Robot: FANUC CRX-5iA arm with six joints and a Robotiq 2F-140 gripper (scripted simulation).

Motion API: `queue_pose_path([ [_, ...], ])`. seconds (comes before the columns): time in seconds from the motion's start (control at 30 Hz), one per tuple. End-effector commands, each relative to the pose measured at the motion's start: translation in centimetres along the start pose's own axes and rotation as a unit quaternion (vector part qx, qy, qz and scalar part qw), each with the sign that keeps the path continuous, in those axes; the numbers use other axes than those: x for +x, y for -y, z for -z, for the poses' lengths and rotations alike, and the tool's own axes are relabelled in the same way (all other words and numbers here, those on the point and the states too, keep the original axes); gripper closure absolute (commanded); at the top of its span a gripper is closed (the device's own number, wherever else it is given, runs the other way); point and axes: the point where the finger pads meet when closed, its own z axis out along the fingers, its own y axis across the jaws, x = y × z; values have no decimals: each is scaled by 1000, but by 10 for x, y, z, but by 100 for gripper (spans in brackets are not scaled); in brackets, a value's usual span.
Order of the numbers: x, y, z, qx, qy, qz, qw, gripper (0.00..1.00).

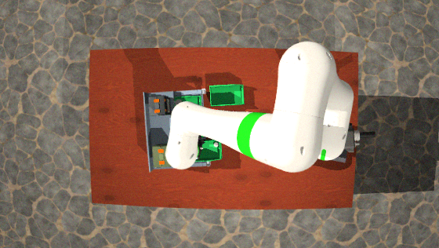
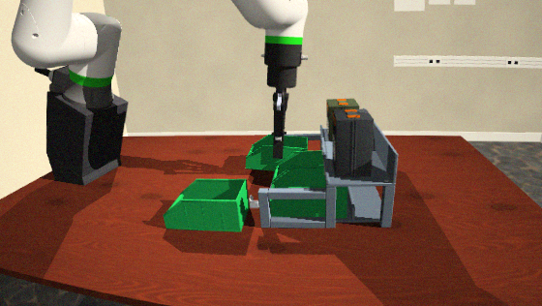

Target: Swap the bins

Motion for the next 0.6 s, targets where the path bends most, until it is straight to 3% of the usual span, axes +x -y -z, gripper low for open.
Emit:
queue_pose_path([
  [0.0, -2, 0, 1, 0, 2, 0, 1000, 90],
  [0.57, -10, 0, 1, 0, 7, 0, 1000, 90],
])
